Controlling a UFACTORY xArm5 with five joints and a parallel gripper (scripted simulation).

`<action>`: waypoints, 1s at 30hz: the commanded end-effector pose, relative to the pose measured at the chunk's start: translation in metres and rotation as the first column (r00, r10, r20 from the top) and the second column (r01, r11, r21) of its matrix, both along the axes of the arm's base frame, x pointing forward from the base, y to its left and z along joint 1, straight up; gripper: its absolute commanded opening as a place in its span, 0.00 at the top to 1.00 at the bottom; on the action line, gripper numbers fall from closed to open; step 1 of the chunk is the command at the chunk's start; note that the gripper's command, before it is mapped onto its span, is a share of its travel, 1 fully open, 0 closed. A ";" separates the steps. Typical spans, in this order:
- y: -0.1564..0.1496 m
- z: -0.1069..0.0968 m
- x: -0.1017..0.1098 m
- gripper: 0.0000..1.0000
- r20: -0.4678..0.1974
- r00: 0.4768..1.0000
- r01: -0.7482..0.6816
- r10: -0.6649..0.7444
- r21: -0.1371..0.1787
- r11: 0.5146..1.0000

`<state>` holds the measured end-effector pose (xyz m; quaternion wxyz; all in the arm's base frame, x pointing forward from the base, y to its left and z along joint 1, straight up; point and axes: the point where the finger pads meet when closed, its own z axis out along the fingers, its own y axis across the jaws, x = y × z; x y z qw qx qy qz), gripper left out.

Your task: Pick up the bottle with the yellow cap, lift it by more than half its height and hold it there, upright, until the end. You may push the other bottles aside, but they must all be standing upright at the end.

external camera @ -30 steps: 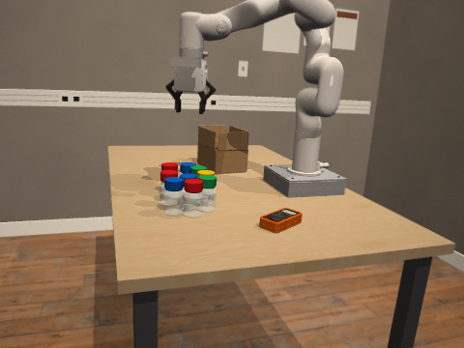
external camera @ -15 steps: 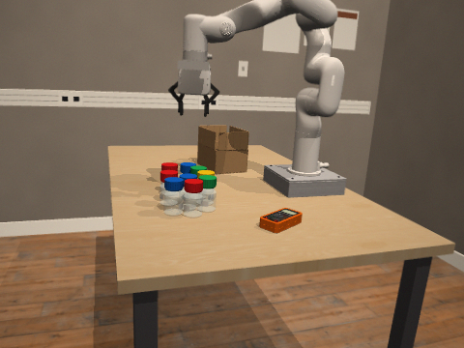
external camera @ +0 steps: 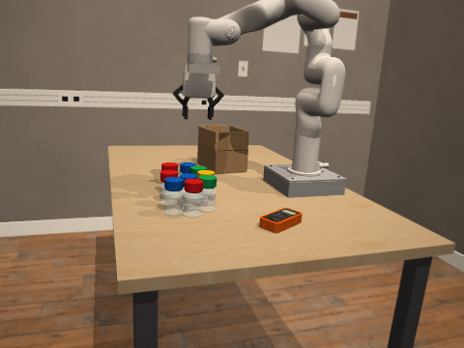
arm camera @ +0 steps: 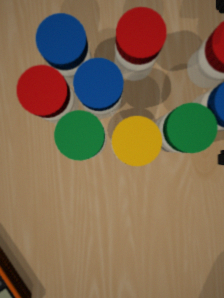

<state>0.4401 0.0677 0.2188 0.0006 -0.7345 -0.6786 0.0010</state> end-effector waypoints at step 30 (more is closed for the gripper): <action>0.019 -0.012 -0.014 0.21 0.008 0.955 -0.298 0.298 -0.002 0.955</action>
